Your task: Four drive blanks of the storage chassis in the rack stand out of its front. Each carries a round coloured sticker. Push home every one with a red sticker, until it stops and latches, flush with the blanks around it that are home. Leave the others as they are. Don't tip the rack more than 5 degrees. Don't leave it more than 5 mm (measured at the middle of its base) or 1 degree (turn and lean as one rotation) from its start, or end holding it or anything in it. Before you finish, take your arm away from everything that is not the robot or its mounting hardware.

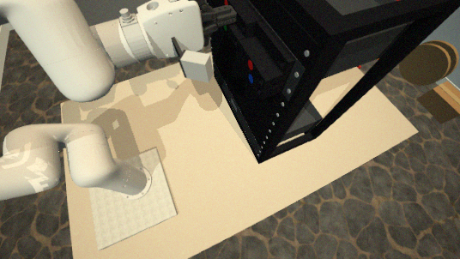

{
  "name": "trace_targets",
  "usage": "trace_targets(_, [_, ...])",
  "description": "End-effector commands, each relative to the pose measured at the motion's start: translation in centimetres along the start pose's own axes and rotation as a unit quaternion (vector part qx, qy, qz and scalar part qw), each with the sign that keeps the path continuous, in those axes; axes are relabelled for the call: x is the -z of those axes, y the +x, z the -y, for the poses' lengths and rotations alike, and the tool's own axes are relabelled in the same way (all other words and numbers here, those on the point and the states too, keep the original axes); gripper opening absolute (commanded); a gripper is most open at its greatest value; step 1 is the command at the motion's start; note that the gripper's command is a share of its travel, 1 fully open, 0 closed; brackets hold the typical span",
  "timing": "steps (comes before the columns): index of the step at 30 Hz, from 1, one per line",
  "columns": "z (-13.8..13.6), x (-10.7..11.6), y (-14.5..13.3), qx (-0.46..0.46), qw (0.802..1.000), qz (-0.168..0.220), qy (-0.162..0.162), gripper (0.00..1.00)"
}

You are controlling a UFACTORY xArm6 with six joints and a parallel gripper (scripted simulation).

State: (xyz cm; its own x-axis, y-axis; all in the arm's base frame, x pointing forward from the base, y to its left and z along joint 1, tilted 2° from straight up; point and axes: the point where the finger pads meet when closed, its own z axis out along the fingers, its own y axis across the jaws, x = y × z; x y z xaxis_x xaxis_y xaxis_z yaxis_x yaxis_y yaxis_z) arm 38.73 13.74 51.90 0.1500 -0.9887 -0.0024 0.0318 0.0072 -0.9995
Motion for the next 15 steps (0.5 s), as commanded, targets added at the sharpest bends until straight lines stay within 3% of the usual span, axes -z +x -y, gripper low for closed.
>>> trace_targets(1, [0.22,-0.57,0.03,0.000,1.000,0.000,0.002,0.00])
trace_targets(15, [0.23,-0.86,0.03,0.000,1.000,0.000,0.002,0.00])
